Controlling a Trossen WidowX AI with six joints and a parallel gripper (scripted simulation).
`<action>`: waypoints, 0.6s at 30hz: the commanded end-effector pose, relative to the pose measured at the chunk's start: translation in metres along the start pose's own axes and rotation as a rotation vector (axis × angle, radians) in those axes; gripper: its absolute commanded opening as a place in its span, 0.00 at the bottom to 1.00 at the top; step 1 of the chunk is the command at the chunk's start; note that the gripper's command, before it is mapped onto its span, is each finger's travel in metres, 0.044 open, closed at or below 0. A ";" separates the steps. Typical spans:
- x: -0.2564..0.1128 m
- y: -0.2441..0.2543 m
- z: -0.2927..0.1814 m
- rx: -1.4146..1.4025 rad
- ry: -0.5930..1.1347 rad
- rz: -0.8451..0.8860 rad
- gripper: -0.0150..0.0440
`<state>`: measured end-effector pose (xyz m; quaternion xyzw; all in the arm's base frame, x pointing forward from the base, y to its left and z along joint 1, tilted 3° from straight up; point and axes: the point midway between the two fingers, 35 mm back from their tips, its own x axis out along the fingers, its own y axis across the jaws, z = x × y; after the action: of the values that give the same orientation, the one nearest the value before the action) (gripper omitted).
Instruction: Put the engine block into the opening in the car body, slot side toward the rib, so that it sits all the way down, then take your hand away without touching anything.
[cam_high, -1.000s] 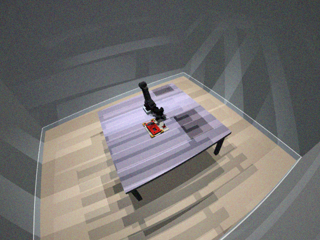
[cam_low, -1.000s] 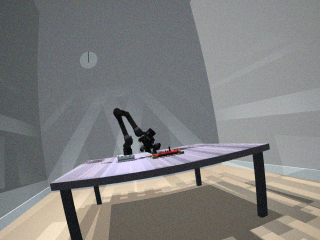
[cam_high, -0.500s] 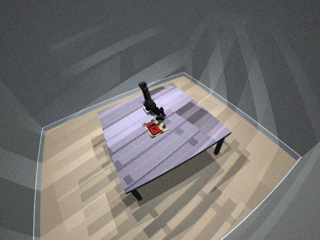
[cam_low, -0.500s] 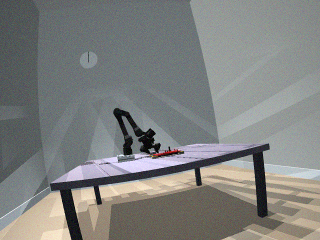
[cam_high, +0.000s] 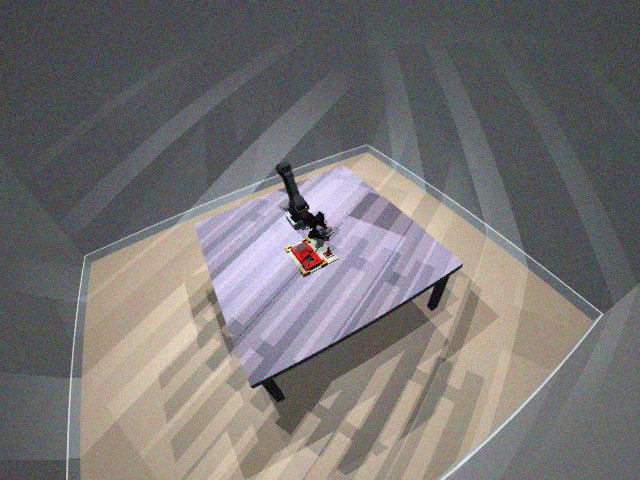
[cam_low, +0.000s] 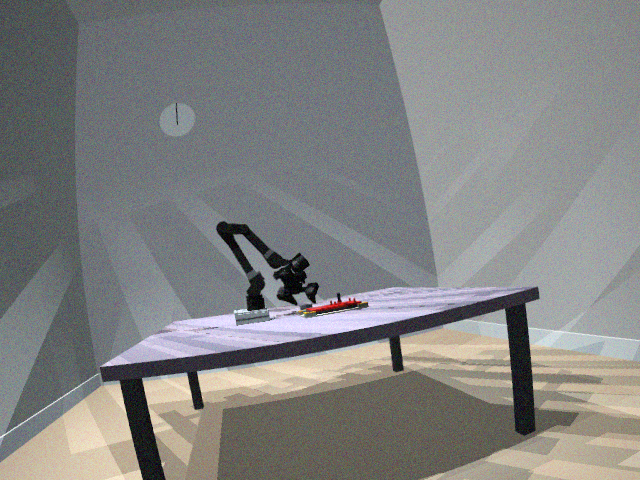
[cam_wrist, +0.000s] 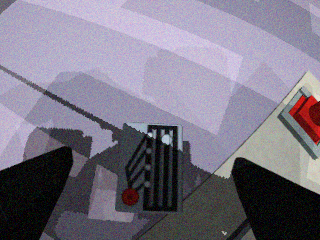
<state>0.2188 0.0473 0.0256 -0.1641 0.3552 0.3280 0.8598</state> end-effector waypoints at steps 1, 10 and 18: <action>-0.018 0.000 0.001 -0.005 -0.004 0.001 1.00; -0.016 0.000 0.000 0.000 0.000 -0.002 1.00; -0.016 0.000 0.000 0.000 0.000 -0.002 1.00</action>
<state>0.2105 0.0399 0.0371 -0.1657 0.3544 0.3281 0.8598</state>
